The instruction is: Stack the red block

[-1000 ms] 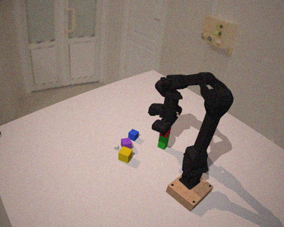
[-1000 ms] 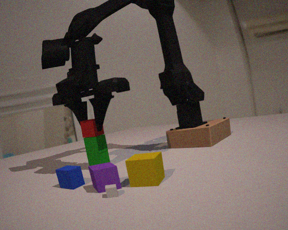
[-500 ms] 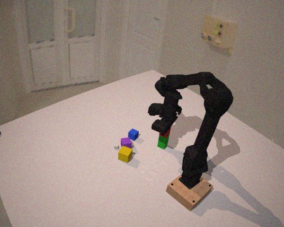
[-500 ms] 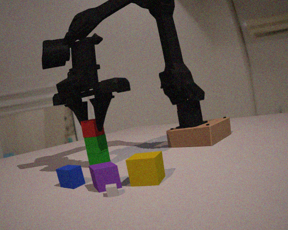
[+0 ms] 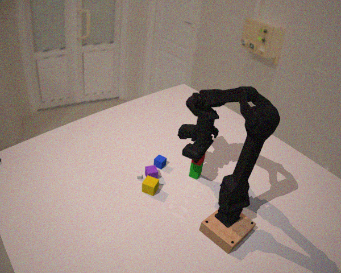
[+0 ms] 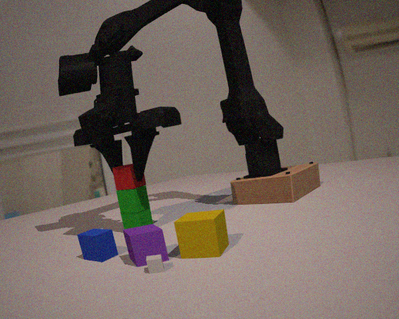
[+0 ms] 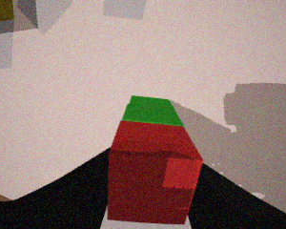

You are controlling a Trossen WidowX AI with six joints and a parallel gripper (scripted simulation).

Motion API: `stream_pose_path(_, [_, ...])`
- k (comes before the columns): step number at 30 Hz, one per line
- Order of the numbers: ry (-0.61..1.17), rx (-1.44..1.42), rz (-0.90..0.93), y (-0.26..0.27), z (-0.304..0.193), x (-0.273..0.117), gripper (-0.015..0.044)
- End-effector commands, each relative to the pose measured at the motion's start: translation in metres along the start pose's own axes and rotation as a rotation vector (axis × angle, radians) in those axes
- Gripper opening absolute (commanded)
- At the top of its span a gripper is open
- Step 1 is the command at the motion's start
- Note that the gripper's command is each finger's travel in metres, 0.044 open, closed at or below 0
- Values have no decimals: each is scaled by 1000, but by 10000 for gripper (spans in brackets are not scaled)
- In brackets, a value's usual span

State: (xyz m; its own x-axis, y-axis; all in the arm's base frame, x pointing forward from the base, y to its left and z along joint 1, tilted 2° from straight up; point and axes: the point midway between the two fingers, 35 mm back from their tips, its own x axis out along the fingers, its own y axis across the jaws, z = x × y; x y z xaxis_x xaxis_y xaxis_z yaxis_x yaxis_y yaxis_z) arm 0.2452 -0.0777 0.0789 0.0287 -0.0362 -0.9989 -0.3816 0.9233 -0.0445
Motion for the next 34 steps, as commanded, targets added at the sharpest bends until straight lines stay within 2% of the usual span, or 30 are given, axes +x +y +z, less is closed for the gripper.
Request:
stream_pose_path(1, [1,0,1,0,0,1,131])
stream_pose_path(13, [1,0,1,0,0,1,440])
stream_pose_path(34, [1,0,1,0,0,1,440])
